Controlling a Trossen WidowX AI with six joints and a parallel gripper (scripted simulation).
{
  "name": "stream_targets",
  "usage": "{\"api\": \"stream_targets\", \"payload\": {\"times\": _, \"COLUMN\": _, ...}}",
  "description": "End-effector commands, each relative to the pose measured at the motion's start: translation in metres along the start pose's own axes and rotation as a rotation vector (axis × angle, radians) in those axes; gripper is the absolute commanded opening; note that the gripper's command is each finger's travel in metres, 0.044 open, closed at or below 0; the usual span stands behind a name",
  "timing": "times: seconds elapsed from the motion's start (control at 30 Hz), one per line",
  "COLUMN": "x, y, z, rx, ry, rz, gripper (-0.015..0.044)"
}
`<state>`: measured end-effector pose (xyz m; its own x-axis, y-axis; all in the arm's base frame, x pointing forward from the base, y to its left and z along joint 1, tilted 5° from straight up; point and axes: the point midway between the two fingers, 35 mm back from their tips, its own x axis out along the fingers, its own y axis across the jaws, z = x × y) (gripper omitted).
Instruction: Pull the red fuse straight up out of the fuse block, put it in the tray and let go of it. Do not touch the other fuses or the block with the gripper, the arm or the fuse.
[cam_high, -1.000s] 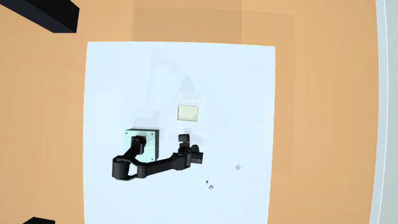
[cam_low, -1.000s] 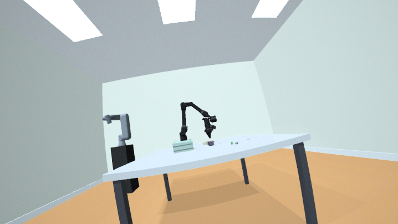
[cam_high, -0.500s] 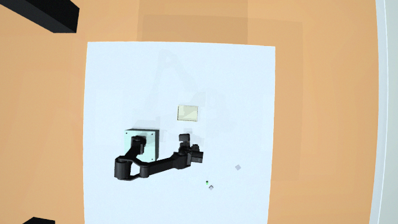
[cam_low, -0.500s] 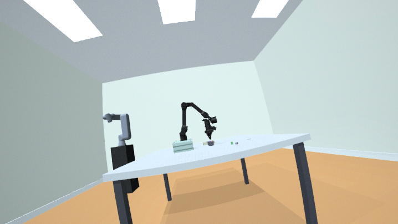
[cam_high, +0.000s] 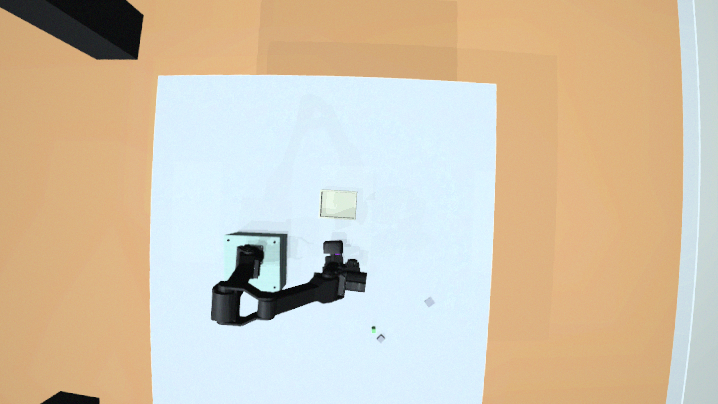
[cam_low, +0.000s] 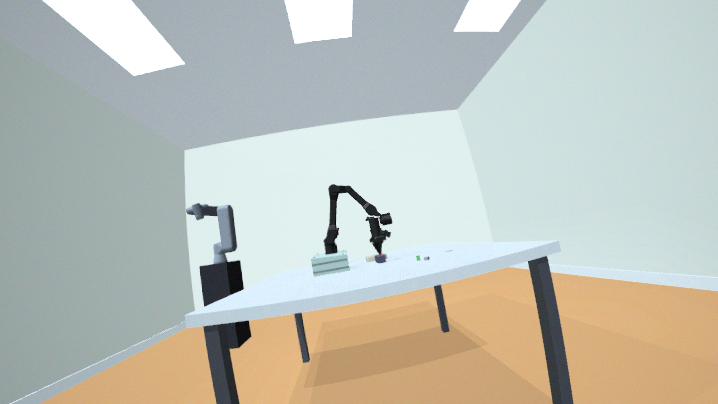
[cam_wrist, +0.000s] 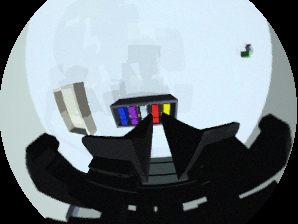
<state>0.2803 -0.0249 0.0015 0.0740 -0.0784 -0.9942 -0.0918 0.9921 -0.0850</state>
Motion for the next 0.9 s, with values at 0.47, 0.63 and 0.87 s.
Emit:
{"api": "stream_targets", "payload": {"times": 0.47, "x": 0.007, "y": 0.001, "z": -0.002, "rx": 0.000, "ry": 0.006, "rz": 0.005, "gripper": 0.0061}}
{"api": "stream_targets", "payload": {"times": 0.63, "x": 0.011, "y": 0.001, "z": -0.002, "rx": 0.000, "ry": 0.006, "rz": 0.005, "gripper": 0.0061}}
{"api": "stream_targets", "payload": {"times": 0.87, "x": 0.015, "y": 0.001, "z": -0.002, "rx": 0.000, "ry": 0.006, "rz": 0.005, "gripper": 0.0061}}
